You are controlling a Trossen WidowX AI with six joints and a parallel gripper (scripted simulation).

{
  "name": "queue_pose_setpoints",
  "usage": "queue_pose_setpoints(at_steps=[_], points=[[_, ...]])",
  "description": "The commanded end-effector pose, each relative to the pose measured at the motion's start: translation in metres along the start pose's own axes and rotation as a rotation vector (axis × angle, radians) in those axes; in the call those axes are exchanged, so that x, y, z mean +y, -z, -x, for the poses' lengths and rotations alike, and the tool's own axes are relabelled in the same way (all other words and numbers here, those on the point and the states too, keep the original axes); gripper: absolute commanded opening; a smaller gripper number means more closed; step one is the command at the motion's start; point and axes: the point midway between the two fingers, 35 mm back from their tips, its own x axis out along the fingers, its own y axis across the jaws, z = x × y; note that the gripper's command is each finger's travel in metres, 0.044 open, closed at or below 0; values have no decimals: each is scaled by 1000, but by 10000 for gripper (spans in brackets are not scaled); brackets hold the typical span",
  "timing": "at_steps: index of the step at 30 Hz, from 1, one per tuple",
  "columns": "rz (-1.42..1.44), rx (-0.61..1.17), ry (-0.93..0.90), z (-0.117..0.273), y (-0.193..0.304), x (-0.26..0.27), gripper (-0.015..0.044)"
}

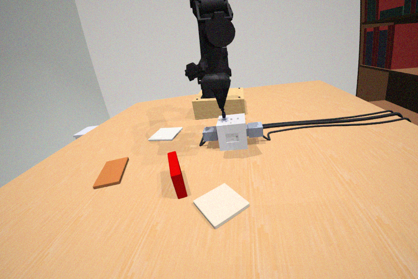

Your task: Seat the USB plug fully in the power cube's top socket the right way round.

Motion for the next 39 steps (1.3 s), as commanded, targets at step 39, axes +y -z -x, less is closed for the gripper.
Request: queue_pose_setpoints(at_steps=[39], points=[[-6, -4, -2, -5, 0, 0, 0]])
